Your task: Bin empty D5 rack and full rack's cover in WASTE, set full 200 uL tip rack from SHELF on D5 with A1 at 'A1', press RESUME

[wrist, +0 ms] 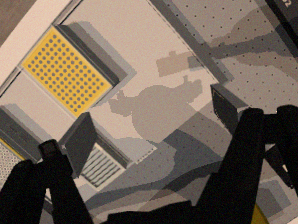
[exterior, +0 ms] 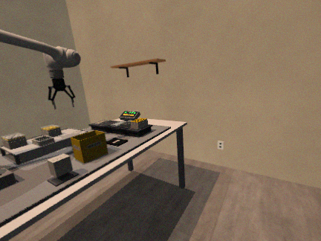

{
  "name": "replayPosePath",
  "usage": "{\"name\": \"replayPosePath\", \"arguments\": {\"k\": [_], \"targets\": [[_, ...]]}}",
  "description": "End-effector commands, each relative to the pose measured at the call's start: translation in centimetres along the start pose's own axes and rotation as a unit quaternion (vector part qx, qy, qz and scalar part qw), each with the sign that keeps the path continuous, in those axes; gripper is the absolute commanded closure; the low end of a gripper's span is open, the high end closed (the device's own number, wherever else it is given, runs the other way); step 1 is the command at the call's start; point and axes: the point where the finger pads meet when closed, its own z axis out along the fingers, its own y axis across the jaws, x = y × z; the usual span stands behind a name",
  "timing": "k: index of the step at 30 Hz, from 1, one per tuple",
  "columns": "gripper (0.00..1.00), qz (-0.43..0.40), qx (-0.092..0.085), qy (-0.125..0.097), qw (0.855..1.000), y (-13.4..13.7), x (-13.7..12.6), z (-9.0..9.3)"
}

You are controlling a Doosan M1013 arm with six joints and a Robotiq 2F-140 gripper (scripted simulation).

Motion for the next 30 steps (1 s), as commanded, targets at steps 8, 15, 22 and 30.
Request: {"name": "replayPosePath", "arguments": {"k": [8, 15, 22, 30], "targets": [[0.23, -0.097, 0.0, 0.0, 0.995, -4.7, 1.4, 0.0], [0.23, -0.146, 0.0, 0.0, 0.989, -7.1, 2.1, 0.0], [0.23, -0.215, 0.0, 0.0, 0.977, -10.4, 3.1, 0.0], [0.23, -0.256, 0.0, 0.0, 0.967, -12.7, 3.8, 0.0]]}}
